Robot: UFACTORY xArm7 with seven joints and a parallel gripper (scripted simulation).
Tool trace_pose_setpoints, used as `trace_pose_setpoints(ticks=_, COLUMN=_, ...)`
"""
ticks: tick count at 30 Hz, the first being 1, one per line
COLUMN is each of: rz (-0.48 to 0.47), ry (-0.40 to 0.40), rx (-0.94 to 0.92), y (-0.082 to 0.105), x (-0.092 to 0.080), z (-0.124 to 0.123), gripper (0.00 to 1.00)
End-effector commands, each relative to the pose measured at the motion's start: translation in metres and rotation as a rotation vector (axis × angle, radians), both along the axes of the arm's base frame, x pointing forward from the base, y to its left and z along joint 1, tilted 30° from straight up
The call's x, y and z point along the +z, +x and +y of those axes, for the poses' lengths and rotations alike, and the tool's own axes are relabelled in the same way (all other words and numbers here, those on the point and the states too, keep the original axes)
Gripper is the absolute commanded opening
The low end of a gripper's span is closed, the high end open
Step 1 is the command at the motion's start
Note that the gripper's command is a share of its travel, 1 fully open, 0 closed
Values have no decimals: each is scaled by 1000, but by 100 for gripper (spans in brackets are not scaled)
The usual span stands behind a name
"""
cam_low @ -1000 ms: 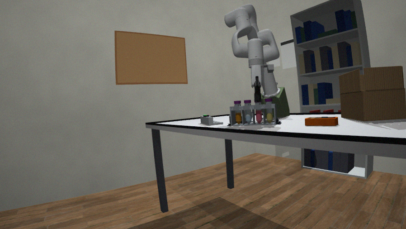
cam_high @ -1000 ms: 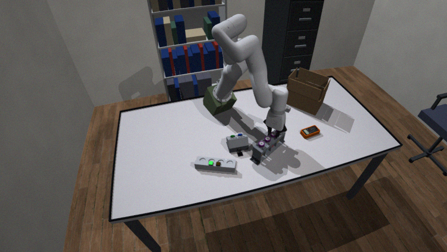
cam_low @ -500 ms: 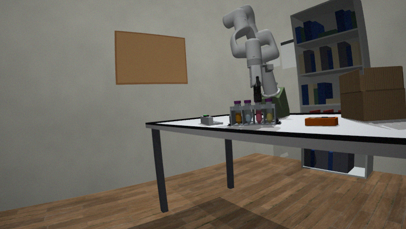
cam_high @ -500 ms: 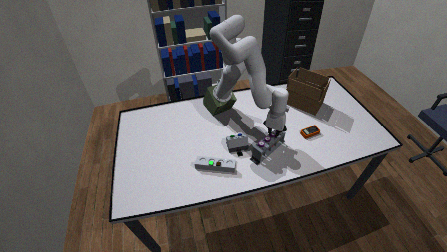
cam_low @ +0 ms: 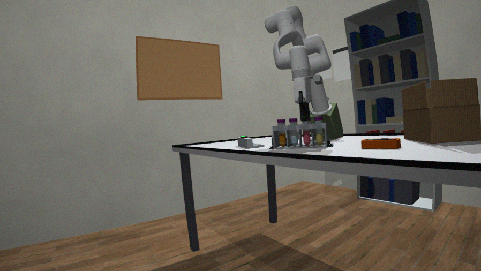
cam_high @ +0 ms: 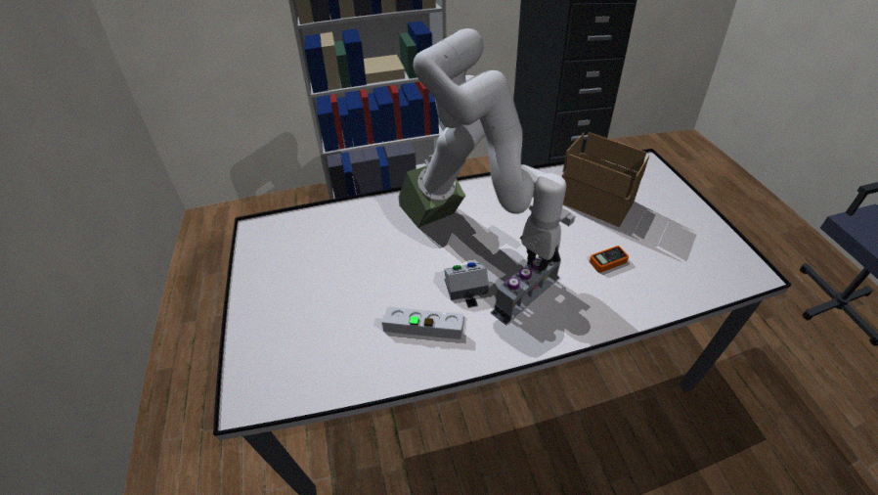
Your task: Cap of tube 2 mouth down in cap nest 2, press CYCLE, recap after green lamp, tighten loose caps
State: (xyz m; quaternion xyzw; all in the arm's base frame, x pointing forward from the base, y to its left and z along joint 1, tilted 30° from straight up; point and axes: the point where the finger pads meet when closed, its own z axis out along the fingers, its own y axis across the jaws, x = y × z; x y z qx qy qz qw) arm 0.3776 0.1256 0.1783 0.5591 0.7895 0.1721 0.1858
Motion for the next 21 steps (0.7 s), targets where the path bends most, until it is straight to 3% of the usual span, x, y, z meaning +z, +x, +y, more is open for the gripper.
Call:
trace_pose_setpoints(ticks=1, rz=-6, ry=74, rx=-155, y=1, x=1, z=1, gripper=0)
trace_pose_setpoints(ticks=6, rz=5, ry=167, rx=-318, y=1, x=1, z=1, gripper=0)
trace_pose_setpoints(ticks=11, rz=5, ry=167, rx=-318, y=1, x=1, z=1, gripper=0)
trace_pose_setpoints(ticks=12, rz=5, ry=167, rx=-318, y=1, x=1, z=1, gripper=46)
trace_pose_setpoints(ticks=21, rz=5, ry=167, rx=-318, y=1, x=1, z=1, gripper=46)
